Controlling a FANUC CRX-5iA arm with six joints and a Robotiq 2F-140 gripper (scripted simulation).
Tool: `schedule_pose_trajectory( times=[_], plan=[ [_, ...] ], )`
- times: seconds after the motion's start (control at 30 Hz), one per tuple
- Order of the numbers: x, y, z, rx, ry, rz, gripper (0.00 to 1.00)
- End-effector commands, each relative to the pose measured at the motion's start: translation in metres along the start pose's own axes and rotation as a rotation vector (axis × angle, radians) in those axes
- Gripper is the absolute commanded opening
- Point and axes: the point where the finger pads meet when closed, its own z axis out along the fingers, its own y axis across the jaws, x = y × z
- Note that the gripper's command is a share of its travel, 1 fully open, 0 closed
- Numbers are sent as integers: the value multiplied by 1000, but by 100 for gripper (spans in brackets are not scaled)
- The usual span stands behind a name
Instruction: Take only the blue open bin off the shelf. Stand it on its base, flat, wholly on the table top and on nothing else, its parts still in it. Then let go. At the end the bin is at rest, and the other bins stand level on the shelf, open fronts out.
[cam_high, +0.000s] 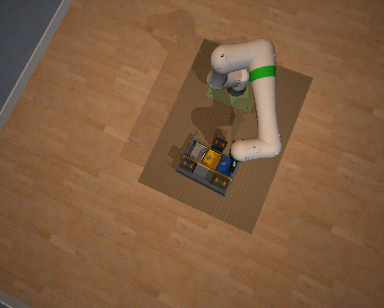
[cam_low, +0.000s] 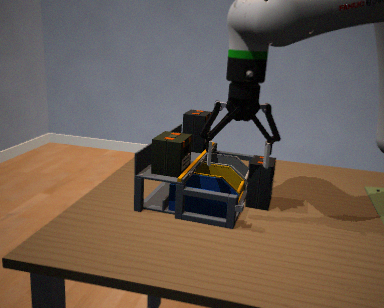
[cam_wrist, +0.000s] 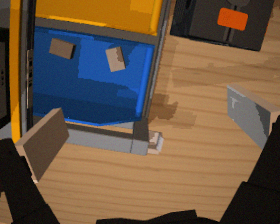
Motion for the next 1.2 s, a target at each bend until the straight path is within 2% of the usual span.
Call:
schedule_pose_trajectory(
  times=[0.0,0.07,0.23,1.17],
  plan=[
    [0,0,0,1,0,0,100],
    [0,0,0,1,0,0,100],
    [0,0,0,1,0,260,100],
    [0,0,0,1,0,322,100]
  ],
)
